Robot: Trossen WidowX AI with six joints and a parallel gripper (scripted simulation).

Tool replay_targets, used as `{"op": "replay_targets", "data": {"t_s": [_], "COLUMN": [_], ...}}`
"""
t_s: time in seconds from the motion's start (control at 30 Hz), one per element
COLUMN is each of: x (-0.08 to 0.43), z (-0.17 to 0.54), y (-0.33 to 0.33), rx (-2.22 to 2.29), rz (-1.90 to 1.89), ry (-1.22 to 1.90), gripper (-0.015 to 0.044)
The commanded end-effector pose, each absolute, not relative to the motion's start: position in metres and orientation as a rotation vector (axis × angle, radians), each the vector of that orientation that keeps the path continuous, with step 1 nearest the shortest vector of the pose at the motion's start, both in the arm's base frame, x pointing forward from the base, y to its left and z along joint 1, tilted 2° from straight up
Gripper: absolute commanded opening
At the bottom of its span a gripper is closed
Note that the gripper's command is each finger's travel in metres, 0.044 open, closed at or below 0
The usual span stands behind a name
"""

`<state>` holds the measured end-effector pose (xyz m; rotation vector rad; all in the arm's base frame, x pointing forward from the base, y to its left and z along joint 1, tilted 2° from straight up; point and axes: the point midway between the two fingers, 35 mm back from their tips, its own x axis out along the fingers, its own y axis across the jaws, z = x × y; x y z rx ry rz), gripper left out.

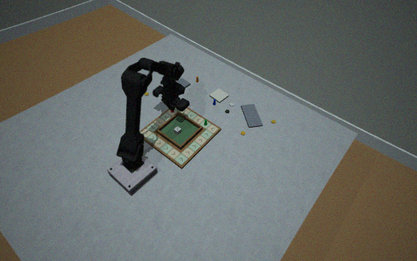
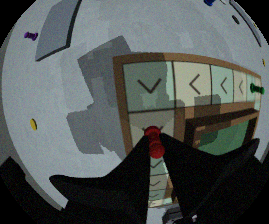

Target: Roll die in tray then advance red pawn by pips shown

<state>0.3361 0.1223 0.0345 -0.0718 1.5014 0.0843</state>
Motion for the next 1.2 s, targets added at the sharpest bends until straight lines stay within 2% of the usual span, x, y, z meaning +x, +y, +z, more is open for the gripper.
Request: {"op": "replay_targets", "data": {"t_s": [0.0,0.3,0.43,0.53,0.7,0.93,1.17], "x": [0.336,0.336,0.333,0.333,0.32,0.248,0.167], "z": [0.034,0.037,0.081,0.084,0.096,0.137,0.149], "y": [0.122,0.122,0.122,0.122,0.107,0.046,0.008], "rx": [-0.072,-0.072,-0.072,-0.072,-0.067,-0.042,-0.018], "rz": [0.084,0.084,0.078,0.078,0.071,0.04,0.011], "ry": [1.501,1.501,1.503,1.503,1.504,1.511,1.518], "gripper": [0.0026,0.0263,0.0368,0.044,0.044,0.044,0.044]}}
